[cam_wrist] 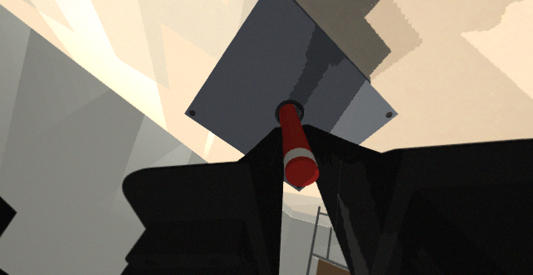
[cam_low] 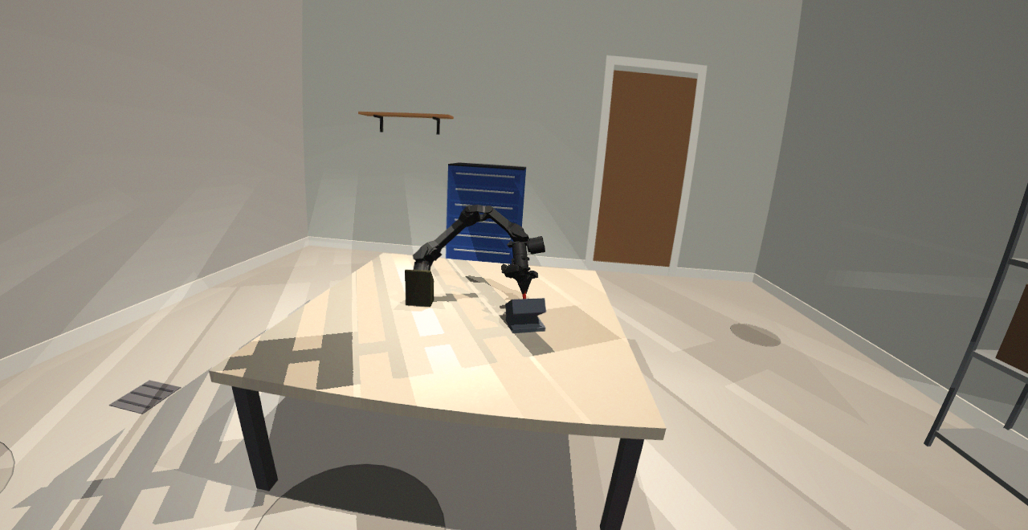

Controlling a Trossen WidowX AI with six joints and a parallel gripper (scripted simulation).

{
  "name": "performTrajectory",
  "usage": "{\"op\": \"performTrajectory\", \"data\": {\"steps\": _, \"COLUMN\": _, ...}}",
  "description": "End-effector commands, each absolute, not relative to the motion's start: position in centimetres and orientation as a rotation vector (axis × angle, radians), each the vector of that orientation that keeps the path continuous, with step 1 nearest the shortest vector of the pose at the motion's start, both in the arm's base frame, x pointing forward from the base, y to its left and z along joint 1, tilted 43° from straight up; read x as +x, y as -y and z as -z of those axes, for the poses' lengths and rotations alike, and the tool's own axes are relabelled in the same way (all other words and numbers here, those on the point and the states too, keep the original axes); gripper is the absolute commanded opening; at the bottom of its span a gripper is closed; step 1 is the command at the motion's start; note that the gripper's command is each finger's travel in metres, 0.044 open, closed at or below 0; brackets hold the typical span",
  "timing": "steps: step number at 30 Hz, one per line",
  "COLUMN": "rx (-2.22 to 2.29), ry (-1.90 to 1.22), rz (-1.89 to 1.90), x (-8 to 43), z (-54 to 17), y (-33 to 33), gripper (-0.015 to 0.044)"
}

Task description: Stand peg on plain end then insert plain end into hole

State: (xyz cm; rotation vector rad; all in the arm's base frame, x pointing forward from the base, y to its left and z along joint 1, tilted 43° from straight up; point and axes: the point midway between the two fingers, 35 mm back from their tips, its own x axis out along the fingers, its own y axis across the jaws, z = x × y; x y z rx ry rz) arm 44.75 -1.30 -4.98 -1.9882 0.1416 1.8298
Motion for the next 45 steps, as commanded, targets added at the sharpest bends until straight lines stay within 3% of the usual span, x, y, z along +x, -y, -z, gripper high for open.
{"op": "performTrajectory", "data": {"steps": 1, "rx": -1.986, "ry": -0.146, "rz": -1.83, "x": 44.8, "z": 5.4, "y": 1.4, "gripper": 0.0}}
{"op": "performTrajectory", "data": {"steps": 40, "rx": -1.99, "ry": -0.139, "rz": -1.829, "x": 44.9, "z": 6.1, "y": 1.0, "gripper": 0.0}}
{"op": "performTrajectory", "data": {"steps": 45, "rx": -1.99, "ry": -0.139, "rz": -1.829, "x": 44.9, "z": 6.1, "y": 1.0, "gripper": 0.0131}}
